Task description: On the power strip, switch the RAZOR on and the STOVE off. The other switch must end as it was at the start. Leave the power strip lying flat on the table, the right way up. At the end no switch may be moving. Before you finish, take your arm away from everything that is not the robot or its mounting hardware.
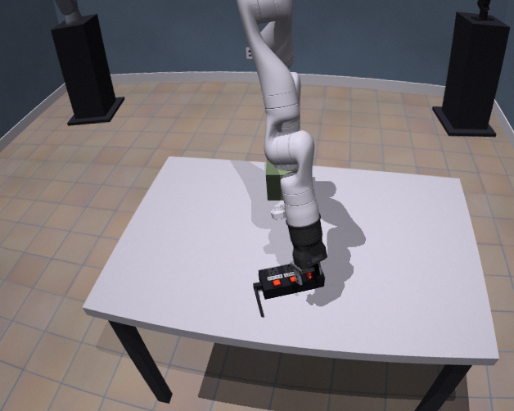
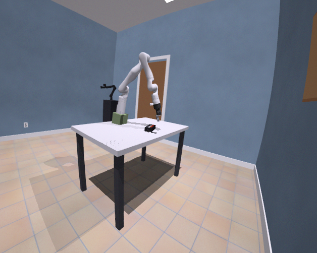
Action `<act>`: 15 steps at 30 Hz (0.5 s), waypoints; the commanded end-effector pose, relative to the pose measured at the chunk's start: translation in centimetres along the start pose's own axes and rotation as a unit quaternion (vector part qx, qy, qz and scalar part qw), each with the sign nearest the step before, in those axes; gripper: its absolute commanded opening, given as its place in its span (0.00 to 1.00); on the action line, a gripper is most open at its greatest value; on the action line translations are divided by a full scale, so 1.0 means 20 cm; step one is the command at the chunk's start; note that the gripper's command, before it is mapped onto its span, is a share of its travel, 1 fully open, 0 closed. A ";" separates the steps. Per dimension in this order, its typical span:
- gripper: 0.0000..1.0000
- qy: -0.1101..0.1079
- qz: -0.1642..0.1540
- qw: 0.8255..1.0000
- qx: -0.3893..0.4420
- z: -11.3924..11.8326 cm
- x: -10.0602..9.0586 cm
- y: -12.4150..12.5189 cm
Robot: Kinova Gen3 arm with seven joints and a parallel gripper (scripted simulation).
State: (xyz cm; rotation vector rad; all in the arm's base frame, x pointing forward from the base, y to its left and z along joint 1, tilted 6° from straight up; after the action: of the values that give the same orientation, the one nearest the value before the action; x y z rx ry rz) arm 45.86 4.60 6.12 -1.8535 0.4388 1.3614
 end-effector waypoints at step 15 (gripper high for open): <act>1.00 0.002 0.010 1.000 0.011 0.00 0.00 0.01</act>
State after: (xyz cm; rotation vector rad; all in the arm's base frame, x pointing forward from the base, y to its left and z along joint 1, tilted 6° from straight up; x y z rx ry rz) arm 45.76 4.15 6.03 -1.8349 0.4805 1.3577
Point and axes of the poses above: the point where the finger pads meet when closed, its own x axis out along the fingers, its own z axis across the jaws, y = z × x, the point moved 2 cm from there along -x, back along the fingers, and after that the axes turned 9 degrees about -x, right-handed, at the moved point
